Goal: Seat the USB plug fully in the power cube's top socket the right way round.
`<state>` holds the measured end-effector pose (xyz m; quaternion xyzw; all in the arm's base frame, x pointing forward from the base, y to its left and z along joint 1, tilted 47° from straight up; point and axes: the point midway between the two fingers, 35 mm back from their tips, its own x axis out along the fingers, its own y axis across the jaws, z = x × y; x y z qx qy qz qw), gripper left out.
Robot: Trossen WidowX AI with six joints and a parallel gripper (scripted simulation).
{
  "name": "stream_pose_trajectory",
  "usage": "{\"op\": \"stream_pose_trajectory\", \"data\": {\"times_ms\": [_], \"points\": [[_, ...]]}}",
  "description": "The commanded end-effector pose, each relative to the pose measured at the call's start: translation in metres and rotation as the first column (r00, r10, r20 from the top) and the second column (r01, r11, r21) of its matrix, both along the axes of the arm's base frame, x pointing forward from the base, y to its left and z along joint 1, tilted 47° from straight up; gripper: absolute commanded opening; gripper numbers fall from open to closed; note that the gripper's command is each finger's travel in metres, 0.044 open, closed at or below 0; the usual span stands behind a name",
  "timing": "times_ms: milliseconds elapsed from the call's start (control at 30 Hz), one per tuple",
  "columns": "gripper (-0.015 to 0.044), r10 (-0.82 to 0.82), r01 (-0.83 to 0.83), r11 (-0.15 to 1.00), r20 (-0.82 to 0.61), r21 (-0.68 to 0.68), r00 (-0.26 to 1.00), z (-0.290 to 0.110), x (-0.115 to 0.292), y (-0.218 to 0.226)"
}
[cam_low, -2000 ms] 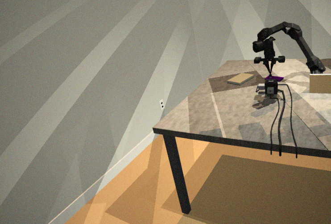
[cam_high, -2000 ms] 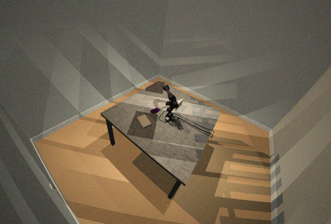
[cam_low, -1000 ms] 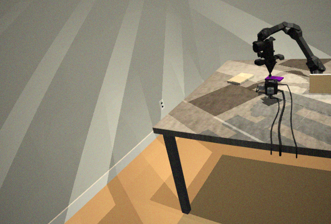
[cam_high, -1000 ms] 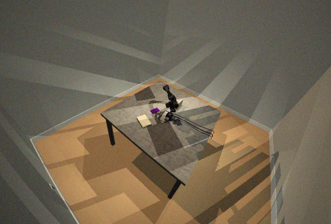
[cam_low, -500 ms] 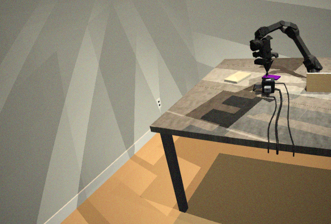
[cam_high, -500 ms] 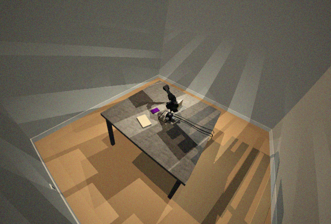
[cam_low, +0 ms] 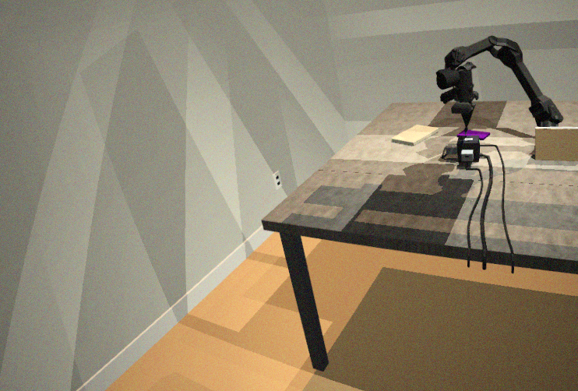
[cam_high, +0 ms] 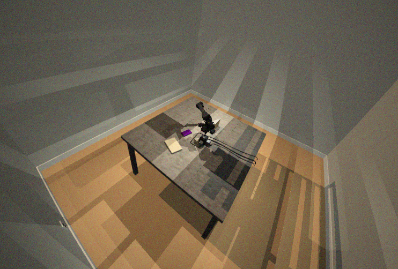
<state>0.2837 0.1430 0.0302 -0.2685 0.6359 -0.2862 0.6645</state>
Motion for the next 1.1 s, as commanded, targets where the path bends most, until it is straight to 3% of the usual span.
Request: {"op": "stream_pose_trajectory", "data": {"times_ms": [0,500,1067], "points": [[0.0000,0.072,-0.072,0.997,-0.076,0.000,0.995,-0.0005,-0.0004,-0.0004],[0.0000,0.327,-0.332,0.942,-0.347,0.047,0.879,-0.0005,-0.0004,-0.0004],[0.0000,0.551,-0.567,0.803,-0.592,0.184,0.588,-0.0005,-0.0004,-0.0004]]}}
